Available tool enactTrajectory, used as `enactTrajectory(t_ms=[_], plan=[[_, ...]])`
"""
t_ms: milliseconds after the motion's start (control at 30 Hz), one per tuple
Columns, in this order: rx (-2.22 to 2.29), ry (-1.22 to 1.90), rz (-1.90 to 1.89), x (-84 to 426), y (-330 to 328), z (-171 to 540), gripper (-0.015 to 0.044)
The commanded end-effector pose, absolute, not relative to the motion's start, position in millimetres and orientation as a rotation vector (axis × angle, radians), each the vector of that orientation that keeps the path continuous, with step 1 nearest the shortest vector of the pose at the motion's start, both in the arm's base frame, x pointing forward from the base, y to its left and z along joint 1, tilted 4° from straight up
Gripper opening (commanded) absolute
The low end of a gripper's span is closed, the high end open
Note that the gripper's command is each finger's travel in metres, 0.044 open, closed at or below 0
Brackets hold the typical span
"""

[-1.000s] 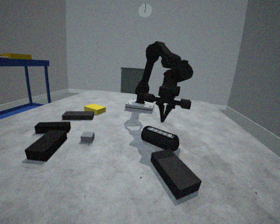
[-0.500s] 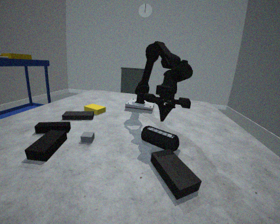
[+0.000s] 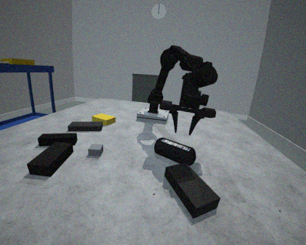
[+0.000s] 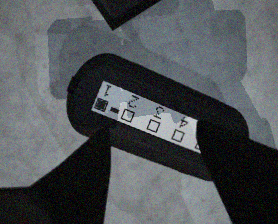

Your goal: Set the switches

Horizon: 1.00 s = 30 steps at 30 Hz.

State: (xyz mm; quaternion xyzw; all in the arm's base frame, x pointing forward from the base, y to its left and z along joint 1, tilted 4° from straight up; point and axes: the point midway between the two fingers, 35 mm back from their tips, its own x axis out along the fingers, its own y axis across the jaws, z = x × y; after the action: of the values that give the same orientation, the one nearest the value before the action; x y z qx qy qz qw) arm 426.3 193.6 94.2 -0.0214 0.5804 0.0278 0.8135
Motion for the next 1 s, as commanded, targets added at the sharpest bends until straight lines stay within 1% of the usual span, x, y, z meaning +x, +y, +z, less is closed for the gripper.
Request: enactTrajectory(t_ms=[0,167,367,967], plan=[[-0.226,1.298,0.231,435,202,89,0.0315],[-0.464,1.327,0.500,445,212,89,0.0440],[-0.693,1.305,0.805,450,220,86,0.0440],[-0.735,1.307,0.845,452,222,73,0.0440]])
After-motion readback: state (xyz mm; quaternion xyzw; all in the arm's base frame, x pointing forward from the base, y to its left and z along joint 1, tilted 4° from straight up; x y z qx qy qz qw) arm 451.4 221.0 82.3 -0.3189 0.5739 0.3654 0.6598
